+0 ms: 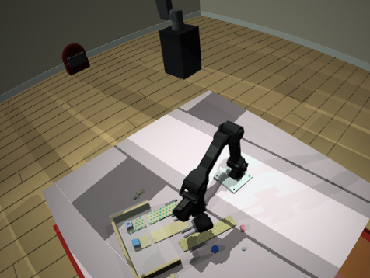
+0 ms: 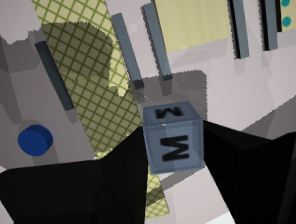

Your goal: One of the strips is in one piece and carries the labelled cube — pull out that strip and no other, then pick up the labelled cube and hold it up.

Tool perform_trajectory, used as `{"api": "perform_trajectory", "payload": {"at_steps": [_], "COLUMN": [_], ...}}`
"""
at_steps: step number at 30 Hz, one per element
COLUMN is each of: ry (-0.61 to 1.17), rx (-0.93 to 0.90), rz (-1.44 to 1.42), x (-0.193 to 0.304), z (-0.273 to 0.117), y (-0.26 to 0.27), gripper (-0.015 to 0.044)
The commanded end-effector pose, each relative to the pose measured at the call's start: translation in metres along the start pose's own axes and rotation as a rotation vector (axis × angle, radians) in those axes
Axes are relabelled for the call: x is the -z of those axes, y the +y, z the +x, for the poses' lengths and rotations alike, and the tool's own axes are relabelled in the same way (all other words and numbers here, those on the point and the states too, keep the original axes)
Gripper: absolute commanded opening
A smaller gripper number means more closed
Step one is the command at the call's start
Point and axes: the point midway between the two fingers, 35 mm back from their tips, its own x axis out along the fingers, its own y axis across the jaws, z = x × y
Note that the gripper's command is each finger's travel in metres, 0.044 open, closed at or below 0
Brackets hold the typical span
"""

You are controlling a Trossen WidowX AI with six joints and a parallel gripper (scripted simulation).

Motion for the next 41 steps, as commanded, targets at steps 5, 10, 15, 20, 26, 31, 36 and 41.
{"api": "perform_trajectory", "payload": {"at_steps": [5, 10, 15, 20, 26, 31, 36, 41], "ry": [0.000, 0.000, 0.000, 0.000, 0.000, 0.000, 0.000, 0.000], "rx": [0.004, 0.004, 0.004, 0.004, 0.004, 0.004, 0.004, 0.004], "rz": [-0.006, -0.006, -0.006, -0.006, -0.006, -0.006, -0.006, -0.006], "x": [0.022, 0.024, 0.024, 0.024, 0.024, 0.024, 0.024, 0.024], "z": [0.003, -0.004, -0.029, -0.033, -0.033, -0.033, -0.033, -0.033], "y": [-0.016, -0.018, -0.018, -0.018, -0.018, -0.018, -0.018, -0.018], "gripper": [0.0000, 0.0000, 0.0000, 0.0000, 0.0000, 0.0000, 0.0000, 0.0000]}}
